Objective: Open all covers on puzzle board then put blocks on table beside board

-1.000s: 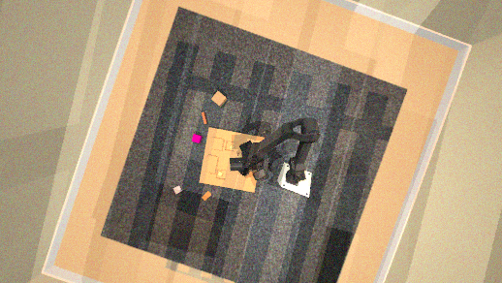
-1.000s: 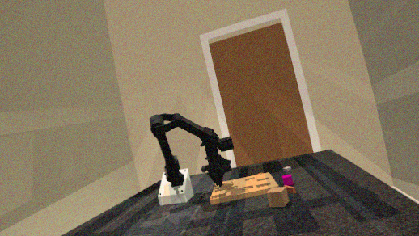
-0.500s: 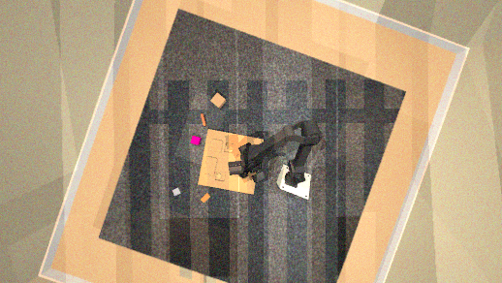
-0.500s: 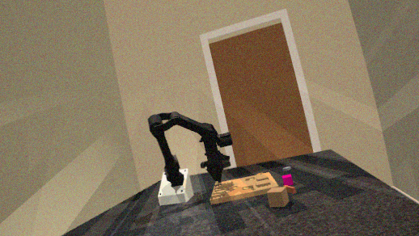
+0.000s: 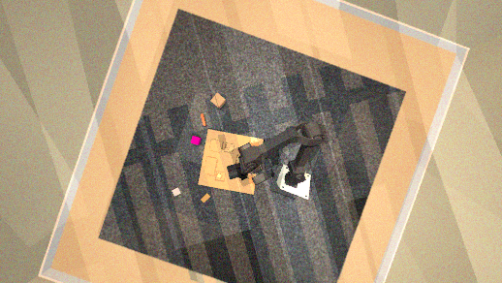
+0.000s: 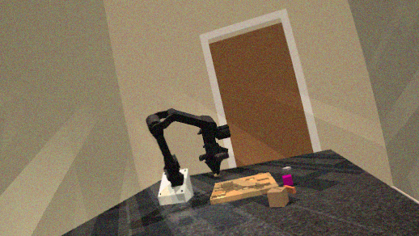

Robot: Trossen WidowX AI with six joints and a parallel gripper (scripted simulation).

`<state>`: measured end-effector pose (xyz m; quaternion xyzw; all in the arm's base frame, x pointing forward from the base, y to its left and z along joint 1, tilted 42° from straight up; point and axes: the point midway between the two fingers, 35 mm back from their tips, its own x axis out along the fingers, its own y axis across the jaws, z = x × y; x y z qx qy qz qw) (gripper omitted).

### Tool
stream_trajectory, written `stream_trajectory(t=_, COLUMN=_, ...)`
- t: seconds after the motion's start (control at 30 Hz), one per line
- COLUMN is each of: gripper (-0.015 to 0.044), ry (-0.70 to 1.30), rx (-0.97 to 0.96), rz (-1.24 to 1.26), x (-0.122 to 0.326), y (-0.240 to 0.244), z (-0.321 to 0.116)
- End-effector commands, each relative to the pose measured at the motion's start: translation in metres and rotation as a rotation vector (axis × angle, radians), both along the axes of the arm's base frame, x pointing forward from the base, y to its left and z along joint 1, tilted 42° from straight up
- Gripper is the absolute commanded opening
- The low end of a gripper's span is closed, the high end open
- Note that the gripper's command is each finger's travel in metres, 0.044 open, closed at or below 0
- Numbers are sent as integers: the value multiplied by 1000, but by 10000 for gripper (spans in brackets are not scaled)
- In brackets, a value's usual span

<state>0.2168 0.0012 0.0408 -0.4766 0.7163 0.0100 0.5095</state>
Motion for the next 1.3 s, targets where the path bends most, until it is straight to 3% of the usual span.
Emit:
stream_trajectory(t=0.0, gripper=80, ry=-9, rx=5, rz=-5, x=0, y=6, z=7)
stream_trajectory(t=1.27, gripper=80, ry=-10, rx=32, rz=1, x=34, y=110, z=-61)
